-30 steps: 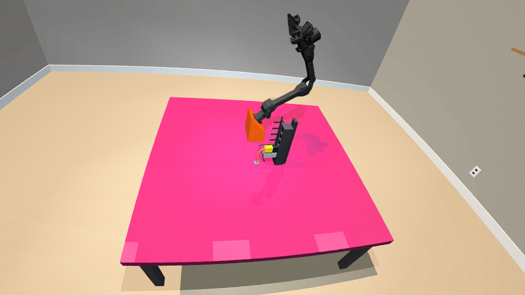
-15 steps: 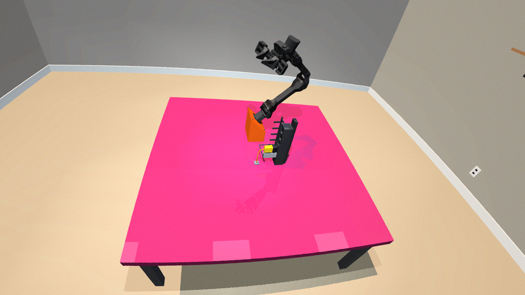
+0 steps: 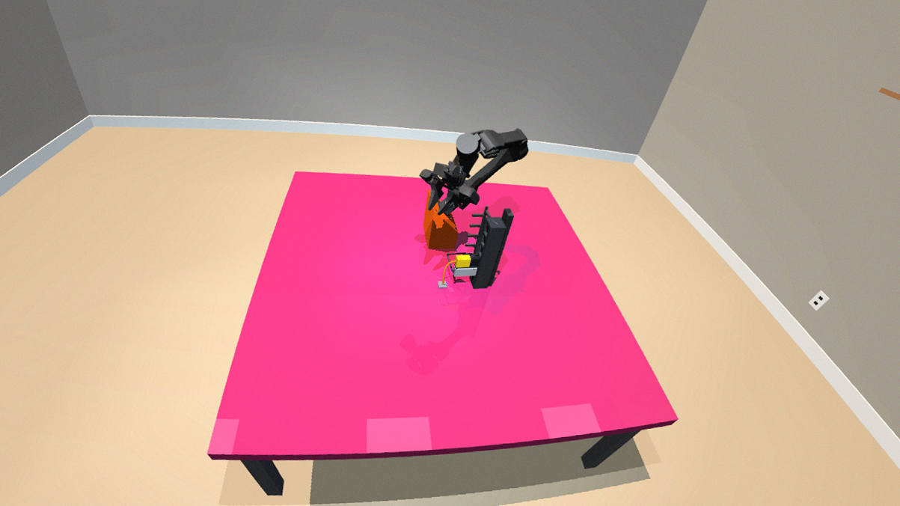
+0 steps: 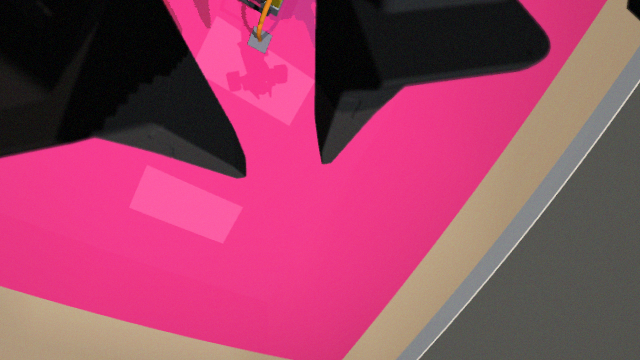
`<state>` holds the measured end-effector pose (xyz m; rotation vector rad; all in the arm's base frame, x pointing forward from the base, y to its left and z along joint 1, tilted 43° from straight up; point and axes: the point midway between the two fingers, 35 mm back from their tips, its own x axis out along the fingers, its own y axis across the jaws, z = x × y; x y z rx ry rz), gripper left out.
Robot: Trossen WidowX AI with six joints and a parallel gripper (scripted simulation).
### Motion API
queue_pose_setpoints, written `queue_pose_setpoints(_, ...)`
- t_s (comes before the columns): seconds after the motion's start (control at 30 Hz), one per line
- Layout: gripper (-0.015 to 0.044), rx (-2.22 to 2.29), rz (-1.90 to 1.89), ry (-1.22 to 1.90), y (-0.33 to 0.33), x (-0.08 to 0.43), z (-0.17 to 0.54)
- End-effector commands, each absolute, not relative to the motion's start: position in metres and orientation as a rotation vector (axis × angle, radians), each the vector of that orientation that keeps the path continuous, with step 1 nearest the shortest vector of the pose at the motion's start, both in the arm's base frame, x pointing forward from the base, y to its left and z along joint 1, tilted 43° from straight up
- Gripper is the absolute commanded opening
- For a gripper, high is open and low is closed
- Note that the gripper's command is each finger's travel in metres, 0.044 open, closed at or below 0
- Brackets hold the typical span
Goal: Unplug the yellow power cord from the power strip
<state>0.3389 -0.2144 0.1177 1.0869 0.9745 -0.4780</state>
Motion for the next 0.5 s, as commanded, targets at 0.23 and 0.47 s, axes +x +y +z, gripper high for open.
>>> queue_pose_setpoints(0.23,0.016,1.521,-0.552,1.567,-0.066,0.31,0.027)
queue_pose_setpoints(0.47,0.016,1.617,-0.665,1.783,-0.022,0.287,0.01)
